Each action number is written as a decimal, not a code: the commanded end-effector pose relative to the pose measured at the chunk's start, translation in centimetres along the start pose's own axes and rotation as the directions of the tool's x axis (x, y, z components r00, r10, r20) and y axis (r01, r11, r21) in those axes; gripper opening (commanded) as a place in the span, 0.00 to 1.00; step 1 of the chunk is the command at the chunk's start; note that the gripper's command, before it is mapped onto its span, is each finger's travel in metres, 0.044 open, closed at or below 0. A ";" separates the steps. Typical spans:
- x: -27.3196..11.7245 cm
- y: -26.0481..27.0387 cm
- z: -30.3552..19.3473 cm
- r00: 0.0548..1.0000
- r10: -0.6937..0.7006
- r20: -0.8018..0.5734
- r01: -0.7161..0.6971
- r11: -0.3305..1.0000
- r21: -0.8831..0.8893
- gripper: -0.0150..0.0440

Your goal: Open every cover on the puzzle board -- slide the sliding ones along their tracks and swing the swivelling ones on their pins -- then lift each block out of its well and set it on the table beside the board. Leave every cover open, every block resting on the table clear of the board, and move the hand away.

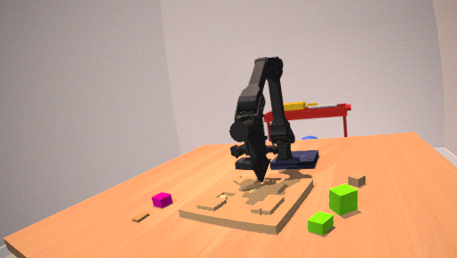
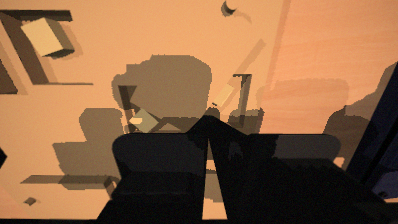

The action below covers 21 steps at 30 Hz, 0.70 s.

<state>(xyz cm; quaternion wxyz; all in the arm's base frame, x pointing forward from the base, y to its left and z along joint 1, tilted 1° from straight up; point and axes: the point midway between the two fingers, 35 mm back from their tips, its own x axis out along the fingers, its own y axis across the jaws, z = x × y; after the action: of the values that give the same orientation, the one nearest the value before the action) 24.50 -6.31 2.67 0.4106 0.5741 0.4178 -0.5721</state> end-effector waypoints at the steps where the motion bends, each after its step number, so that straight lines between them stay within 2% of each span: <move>1: -0.1 0.7 0.1 1.000 0.003 -0.001 -0.003 1.000 -0.003 0.25; 21: -0.1 2.7 0.8 1.000 0.005 -0.001 -0.005 1.000 -0.003 0.25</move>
<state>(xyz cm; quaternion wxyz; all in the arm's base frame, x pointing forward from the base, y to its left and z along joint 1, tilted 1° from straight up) 26.39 -7.59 2.69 0.4113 0.5747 0.4171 -0.5715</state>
